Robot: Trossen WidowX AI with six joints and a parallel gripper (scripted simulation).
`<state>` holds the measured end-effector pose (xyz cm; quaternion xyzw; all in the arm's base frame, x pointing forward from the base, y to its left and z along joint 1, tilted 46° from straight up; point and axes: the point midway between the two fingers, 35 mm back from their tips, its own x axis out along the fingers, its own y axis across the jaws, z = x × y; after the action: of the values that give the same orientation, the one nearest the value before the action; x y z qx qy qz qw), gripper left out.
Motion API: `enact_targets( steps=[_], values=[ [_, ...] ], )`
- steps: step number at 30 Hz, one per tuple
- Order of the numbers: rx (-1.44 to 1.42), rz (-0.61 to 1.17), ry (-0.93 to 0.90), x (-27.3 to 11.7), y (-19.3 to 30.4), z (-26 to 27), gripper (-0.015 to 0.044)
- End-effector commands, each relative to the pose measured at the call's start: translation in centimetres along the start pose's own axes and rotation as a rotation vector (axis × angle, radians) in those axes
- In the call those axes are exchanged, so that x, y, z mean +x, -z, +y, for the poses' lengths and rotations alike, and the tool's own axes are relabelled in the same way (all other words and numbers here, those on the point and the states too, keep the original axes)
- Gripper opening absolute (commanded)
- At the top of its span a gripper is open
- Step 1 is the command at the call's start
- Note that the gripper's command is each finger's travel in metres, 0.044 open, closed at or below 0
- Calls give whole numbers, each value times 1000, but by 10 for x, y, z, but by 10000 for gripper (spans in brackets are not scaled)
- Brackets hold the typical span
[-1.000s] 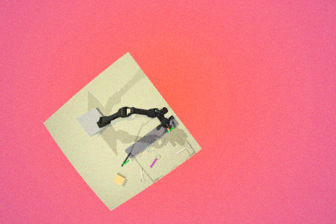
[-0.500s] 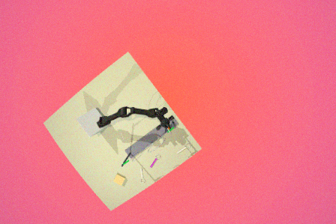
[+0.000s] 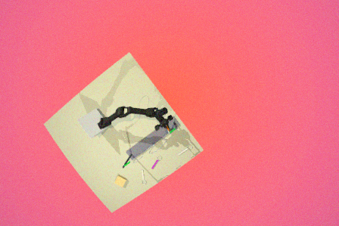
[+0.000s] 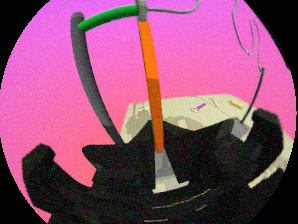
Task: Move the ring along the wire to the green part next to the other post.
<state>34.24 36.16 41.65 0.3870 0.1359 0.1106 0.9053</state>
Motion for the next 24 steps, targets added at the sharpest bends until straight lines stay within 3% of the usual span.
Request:
enact_targets(
  steps=[1, 13, 24],
  values=[
    [3, 70, 4, -9, -2, -6, -150],
    [-22, 275, 15, -34, -6, -20, -150],
    [-98, 279, 48, -35, -6, -40, -150]
  ],
)
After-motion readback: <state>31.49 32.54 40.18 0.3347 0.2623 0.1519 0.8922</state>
